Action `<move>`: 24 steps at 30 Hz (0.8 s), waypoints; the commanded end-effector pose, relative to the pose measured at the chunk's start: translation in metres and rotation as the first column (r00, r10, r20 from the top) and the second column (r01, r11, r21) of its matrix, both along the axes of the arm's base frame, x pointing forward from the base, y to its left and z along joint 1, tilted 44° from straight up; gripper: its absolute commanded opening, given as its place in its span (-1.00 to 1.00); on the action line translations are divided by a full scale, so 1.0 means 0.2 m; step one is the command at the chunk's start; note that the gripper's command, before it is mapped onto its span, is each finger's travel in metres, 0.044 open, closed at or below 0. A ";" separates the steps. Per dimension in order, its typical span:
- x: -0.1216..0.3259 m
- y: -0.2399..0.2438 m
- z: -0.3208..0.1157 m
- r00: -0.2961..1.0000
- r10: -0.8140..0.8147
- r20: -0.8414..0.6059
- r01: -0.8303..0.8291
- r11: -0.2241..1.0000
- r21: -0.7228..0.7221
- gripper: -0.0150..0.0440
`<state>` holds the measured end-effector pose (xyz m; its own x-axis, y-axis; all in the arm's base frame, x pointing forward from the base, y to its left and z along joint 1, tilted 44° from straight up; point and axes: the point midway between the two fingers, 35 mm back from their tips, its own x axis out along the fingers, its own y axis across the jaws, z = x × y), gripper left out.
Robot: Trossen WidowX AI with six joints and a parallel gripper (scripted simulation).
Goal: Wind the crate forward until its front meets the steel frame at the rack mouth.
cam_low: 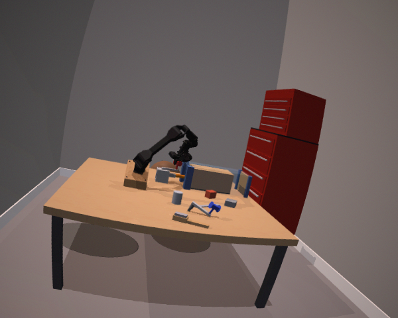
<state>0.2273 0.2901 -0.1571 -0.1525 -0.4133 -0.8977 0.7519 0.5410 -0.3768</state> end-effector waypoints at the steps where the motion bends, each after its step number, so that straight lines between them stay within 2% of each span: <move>1: -0.05 0.06 -0.05 1.000 0.005 -0.007 -0.005 1.000 0.026 -0.49; 24: -0.14 0.13 -0.12 1.000 0.005 -0.008 -0.005 1.000 0.028 -0.49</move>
<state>0.2178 0.3016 -0.1697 -0.1436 -0.4140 -0.8989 0.7627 0.5325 -0.3671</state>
